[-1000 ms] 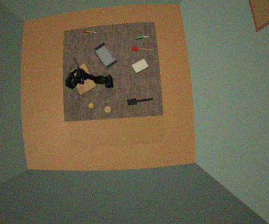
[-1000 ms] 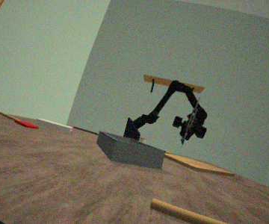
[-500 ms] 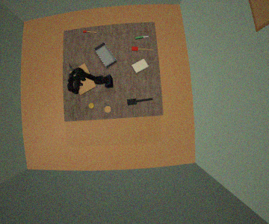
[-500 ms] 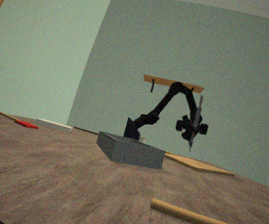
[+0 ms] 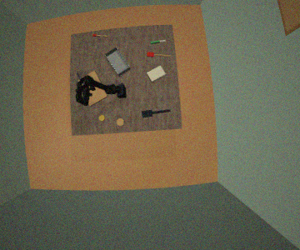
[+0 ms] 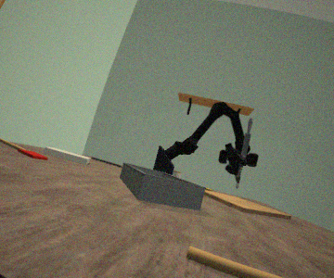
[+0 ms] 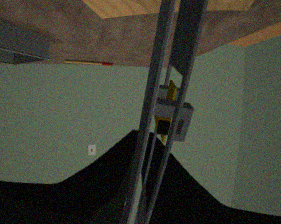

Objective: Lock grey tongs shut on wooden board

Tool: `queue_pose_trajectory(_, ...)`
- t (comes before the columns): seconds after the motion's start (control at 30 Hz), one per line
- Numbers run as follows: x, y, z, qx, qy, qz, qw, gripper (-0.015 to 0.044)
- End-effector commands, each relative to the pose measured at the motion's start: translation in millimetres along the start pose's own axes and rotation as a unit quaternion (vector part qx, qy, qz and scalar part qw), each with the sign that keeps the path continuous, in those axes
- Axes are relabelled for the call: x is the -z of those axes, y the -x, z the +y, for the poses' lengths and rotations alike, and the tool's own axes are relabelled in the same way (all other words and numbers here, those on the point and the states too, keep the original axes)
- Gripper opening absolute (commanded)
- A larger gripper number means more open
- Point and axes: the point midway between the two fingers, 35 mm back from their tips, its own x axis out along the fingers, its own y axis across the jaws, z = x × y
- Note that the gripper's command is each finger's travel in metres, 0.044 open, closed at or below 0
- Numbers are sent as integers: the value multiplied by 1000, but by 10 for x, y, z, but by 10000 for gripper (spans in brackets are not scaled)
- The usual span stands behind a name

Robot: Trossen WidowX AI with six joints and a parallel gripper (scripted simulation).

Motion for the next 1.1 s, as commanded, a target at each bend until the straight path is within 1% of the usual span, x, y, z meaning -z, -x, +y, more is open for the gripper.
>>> queue_pose_trajectory(0.0, 5, 1, -8, 4, 0, 2, 1000, -150)
queue_pose_trajectory(0.7, 6, -3, -2, 1, 1, 2, 1000, -150)
queue_pose_trajectory(0.83, 20, -55, 78, -35, 13, 0, 999, -150)
queue_pose_trajectory(1.07, 40, -176, 332, -146, 44, -26, 988, -150)
